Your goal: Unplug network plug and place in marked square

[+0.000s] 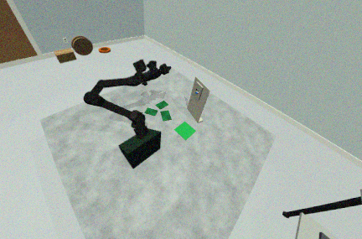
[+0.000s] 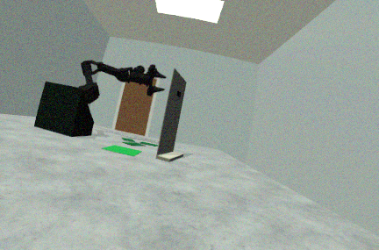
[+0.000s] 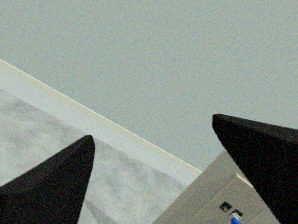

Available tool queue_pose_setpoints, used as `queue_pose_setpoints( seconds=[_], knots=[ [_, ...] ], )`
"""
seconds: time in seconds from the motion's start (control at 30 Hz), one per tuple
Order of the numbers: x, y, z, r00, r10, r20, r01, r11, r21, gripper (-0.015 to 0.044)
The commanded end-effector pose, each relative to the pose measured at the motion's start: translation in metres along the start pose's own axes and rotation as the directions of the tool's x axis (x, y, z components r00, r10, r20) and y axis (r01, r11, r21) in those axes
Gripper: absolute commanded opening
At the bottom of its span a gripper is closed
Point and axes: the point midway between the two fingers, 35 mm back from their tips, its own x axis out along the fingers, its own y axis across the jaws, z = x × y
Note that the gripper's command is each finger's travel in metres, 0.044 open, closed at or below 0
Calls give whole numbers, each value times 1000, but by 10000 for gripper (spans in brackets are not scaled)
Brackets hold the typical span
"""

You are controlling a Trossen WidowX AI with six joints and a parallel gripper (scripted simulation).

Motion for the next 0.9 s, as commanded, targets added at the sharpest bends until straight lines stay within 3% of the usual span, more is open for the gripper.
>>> queue_pose_setpoints(
  seconds=[0.0,0.27,0.53,0.87],
  knots=[
    [0,-1,-1,1000,-3,-3,3,1000,-5,374],
    [5,-23,-64,983,-139,-123,105,963,-247,164],
    [-5,-48,-131,927,-284,-247,125,850,-512,156],
    [-33,-72,-196,829,-429,-359,25,669,-743,156]
  ],
)
